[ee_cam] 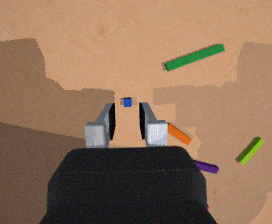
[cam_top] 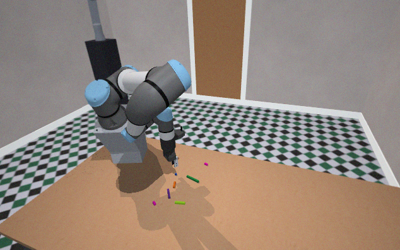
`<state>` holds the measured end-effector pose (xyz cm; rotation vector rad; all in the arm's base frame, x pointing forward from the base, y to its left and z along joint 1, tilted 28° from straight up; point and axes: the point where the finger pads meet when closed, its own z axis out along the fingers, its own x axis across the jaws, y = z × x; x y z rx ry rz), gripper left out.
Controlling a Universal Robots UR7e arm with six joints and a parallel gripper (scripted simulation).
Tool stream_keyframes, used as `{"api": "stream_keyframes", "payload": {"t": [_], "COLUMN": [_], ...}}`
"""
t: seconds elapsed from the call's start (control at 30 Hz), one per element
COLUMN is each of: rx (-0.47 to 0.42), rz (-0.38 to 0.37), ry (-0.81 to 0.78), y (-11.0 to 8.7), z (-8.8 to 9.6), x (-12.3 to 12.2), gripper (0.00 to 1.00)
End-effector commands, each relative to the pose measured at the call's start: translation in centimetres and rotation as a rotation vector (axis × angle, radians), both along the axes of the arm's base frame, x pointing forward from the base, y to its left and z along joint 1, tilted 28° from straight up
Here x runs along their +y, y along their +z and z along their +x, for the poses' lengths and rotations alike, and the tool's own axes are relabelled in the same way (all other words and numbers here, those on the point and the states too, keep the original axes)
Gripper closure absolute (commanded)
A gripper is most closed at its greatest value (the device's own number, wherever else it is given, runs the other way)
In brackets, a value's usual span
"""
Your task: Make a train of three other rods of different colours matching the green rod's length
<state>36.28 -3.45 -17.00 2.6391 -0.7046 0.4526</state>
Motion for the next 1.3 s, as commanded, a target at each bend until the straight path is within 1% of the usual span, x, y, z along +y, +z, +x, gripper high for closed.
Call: {"api": "stream_keyframes", "payload": {"t": [0.0,0.67,1.27], "rx": [-0.001,-0.001,-0.001], "rz": [0.000,0.000,0.000], "ry": [0.000,0.000,0.001], "y": [0.0,-0.1,-1.6], "z": [0.0,0.1,0.4], "x": [0.0,-0.1,-0.8], "gripper": [0.46,0.46,0.46]}}
